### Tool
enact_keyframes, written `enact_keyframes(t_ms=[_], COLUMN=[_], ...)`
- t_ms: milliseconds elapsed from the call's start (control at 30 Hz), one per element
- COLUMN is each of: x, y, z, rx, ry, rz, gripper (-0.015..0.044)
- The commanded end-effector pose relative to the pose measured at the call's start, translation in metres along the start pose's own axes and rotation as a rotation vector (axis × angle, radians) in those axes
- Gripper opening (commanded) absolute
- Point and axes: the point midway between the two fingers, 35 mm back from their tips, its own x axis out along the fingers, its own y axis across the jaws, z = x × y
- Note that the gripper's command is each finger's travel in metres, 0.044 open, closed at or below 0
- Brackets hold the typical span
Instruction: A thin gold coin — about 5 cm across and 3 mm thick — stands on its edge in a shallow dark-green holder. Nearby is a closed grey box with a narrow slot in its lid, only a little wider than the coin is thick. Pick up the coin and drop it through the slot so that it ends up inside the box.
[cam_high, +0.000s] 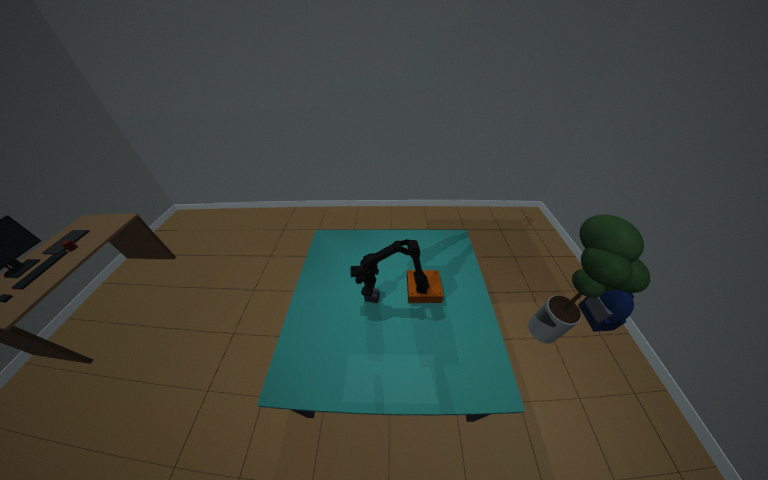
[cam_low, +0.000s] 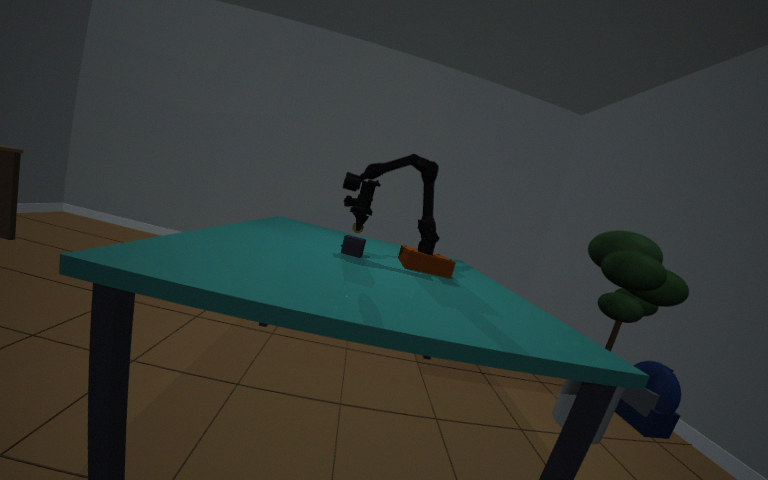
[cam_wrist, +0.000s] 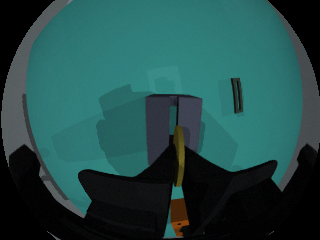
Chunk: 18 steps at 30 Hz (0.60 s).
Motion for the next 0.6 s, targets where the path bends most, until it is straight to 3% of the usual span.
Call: enact_keyframes(t_ms=[0, 567], x=[0.0029, 0.0105], y=[0.0001, 0.0000], z=[-0.0011, -0.0012], rx=[-0.003, -0.004], ry=[0.002, 0.002], rz=[0.000, 0.000], gripper=[0.0000, 0.0000])
